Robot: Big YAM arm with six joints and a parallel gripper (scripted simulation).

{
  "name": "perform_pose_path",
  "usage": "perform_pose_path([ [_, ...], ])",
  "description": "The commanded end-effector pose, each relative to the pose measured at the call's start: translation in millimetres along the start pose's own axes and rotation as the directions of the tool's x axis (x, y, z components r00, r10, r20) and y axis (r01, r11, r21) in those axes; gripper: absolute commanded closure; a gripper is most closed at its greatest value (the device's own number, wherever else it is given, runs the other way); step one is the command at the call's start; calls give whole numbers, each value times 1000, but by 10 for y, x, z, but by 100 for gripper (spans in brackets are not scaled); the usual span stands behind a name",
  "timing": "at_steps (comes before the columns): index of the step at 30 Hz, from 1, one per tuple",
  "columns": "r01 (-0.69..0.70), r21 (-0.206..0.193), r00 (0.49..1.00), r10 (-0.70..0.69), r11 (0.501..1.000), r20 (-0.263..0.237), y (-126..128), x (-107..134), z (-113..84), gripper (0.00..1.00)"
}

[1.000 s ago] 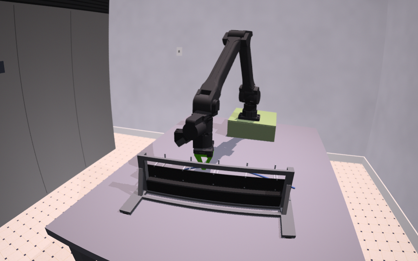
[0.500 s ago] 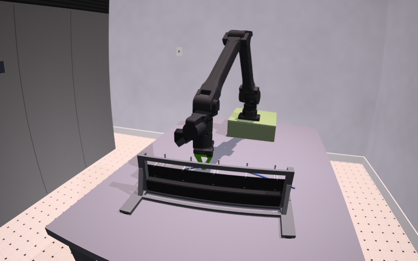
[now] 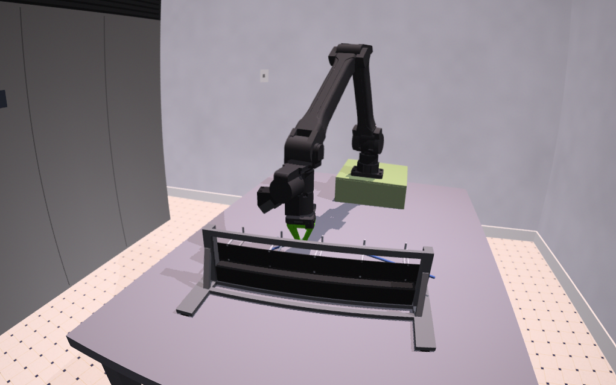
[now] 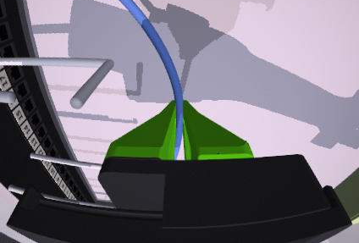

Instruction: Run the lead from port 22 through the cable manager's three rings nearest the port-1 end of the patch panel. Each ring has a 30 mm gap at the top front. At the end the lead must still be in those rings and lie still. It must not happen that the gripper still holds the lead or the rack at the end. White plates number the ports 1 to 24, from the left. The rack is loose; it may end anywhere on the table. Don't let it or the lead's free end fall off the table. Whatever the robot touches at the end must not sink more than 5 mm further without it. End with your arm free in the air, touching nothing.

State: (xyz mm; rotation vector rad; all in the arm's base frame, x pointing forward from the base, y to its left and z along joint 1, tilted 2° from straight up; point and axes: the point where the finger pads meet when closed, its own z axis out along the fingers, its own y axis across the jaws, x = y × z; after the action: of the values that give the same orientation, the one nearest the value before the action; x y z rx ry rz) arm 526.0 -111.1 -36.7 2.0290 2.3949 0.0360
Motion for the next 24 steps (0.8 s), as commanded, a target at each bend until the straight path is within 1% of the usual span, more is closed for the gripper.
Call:
perform_pose_path([
  [1,8,-81,999,-5,997,33,293,-55,-509,100],
  [10,8,-83,999,-5,997,34,275,-68,-764,100],
  [12,8,-83,999,-5,997,34,275,-68,-764,100],
  [24,10,-85,999,-7,996,32,257,-69,-1069,100],
])
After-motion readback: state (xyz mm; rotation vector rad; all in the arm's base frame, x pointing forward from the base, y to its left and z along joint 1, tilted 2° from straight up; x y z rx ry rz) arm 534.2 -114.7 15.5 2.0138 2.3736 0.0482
